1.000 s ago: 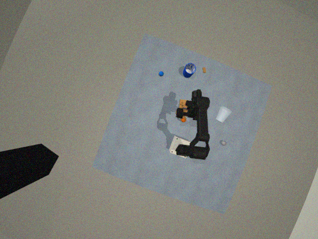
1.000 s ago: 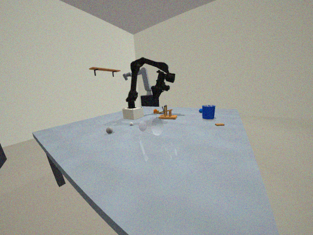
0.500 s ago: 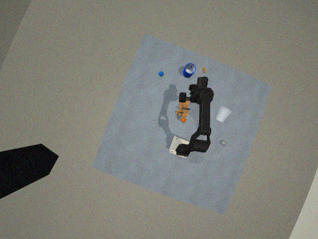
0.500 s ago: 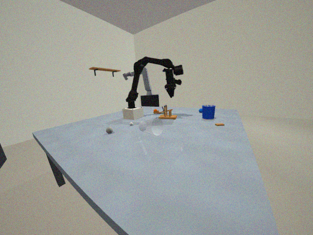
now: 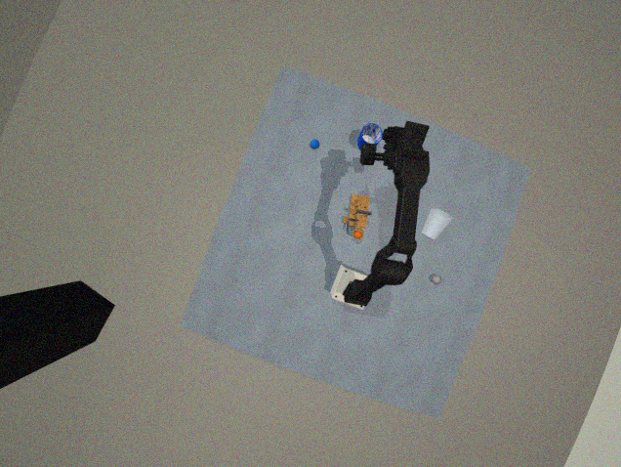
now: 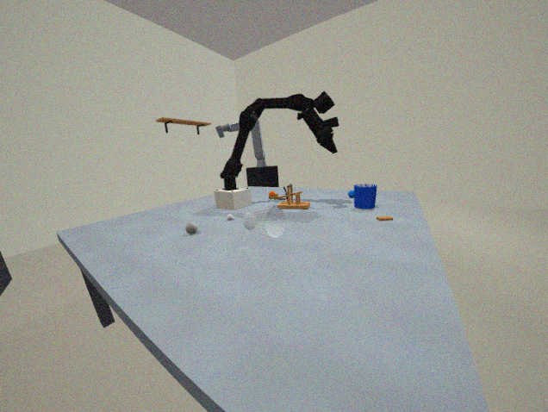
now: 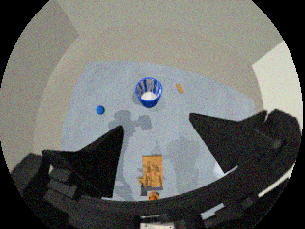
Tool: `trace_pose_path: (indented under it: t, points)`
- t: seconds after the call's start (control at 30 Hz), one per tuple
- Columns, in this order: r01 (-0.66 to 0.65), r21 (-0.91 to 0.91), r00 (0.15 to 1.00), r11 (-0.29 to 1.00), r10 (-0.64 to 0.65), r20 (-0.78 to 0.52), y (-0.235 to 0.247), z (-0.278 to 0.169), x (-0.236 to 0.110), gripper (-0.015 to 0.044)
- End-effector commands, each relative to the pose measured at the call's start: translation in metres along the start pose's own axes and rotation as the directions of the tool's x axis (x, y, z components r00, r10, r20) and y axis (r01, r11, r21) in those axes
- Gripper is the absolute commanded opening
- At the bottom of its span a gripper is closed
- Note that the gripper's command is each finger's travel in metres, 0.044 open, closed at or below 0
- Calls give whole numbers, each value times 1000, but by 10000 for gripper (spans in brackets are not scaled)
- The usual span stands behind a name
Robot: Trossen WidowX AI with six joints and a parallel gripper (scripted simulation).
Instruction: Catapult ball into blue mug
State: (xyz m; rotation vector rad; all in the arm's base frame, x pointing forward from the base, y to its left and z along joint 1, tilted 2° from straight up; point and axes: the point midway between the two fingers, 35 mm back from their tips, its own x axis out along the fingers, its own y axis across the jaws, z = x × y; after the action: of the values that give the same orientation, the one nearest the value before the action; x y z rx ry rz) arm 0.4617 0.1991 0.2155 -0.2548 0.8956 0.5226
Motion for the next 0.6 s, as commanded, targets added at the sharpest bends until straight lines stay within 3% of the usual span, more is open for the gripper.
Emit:
trace_pose_path:
  t: [0.0,0.57]
  points:
    - [8,-36,991,999,-4,136,-7,44,0,440]
    - [14,-46,984,999,-5,176,-8,58,0,440]
